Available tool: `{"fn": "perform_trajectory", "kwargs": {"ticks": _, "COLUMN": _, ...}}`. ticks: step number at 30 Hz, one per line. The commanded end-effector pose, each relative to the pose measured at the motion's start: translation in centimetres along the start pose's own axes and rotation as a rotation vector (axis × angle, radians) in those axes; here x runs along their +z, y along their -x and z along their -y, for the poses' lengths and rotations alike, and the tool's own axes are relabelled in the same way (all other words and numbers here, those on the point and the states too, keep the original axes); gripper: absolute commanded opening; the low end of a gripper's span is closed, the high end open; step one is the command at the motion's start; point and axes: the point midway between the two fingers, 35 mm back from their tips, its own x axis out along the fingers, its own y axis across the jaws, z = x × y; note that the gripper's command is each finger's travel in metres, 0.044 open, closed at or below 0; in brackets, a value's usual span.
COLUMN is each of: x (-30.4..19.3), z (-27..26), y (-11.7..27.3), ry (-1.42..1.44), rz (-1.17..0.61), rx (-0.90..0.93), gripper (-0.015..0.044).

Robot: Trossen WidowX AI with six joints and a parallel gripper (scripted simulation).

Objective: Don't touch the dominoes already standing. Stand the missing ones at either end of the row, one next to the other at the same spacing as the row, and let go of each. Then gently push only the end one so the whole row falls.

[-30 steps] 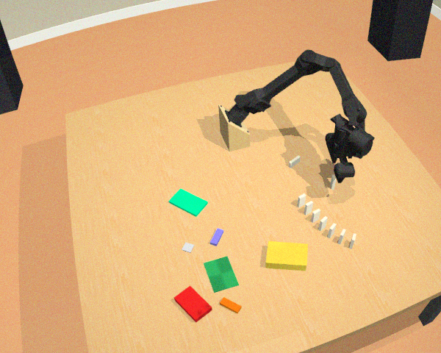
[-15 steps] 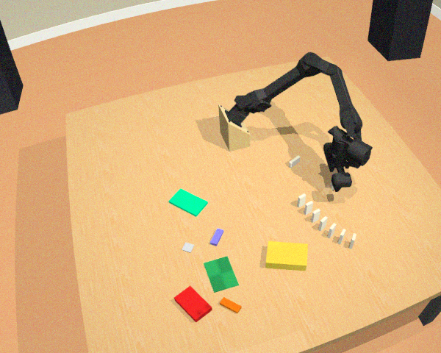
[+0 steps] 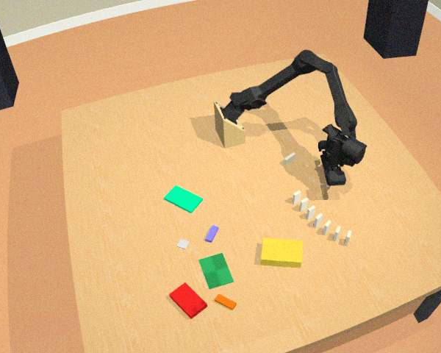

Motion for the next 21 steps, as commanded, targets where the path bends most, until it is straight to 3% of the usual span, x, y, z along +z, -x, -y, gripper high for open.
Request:
{"fn": "perform_trajectory", "kwargs": {"ticks": 1, "x": -0.1, "z": 0.0, "y": 0.0, "ry": -0.006, "rz": -0.003, "rx": -0.003, "gripper": 0.0107}}
{"fn": "perform_trajectory", "kwargs": {"ticks": 9, "x": -0.1, "z": 0.1, "y": 0.2, "ry": -0.006, "rz": -0.004, "rx": -0.003, "gripper": 0.0107}}
{"fn": "perform_trajectory", "kwargs": {"ticks": 18, "x": 0.0, "z": 0.2, "y": 12.6, "ry": -0.001, "rz": -0.010, "rx": -0.001, "gripper": 0.0107}}
{"fn": "perform_trajectory", "kwargs": {"ticks": 21, "x": 0.0, "z": 0.0, "y": 13.6, "ry": -0.001, "rz": -0.008, "rx": -0.001, "gripper": 0.0107}}
